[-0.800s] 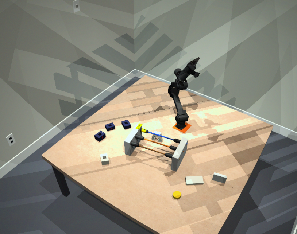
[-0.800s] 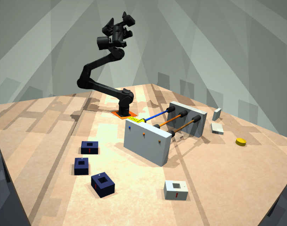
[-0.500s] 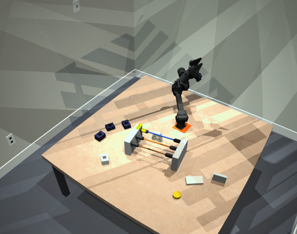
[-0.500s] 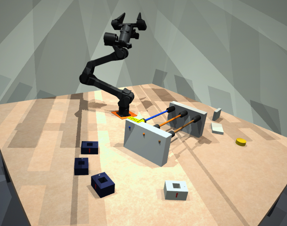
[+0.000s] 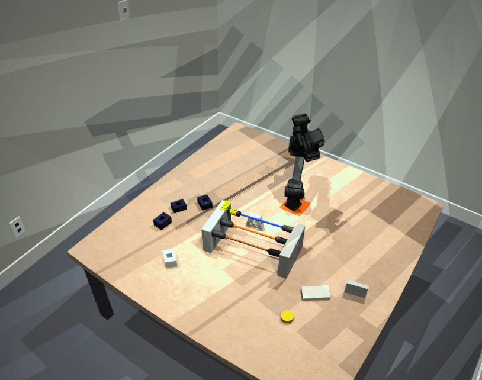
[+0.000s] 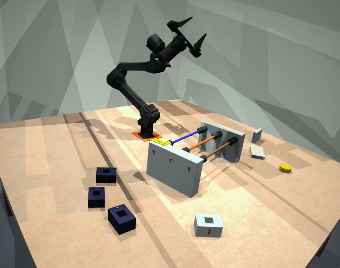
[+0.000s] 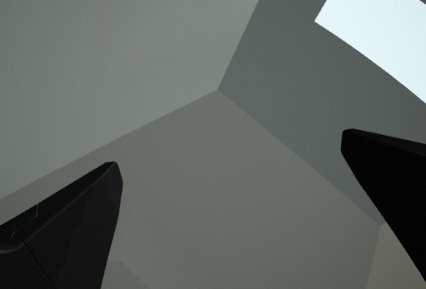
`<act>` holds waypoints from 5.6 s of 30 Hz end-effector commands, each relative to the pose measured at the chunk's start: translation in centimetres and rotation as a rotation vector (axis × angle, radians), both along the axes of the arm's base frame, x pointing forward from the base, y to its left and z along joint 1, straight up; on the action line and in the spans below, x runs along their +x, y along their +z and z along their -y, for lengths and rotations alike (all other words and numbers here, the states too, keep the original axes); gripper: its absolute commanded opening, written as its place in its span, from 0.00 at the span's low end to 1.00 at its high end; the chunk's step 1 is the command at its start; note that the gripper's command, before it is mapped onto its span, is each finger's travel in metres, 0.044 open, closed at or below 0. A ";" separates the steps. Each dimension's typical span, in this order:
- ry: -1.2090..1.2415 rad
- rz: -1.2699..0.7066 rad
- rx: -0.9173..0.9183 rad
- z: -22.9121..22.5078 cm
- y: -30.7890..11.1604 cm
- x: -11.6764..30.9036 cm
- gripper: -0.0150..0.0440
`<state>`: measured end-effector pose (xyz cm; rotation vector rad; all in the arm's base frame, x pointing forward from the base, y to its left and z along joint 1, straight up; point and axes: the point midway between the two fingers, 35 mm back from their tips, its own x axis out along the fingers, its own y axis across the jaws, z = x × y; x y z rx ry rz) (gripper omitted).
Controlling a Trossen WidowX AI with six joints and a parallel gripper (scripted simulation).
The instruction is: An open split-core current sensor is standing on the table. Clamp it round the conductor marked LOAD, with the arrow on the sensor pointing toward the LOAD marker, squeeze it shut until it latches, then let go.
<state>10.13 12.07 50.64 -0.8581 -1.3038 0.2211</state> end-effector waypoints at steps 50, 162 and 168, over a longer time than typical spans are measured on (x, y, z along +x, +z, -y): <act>-0.938 -2.241 1.197 23.2 -26.6 17.5 1.00; -0.931 -2.673 0.142 16.5 -35.3 12.8 0.25; -0.931 -2.673 0.139 16.5 -32.6 12.5 0.25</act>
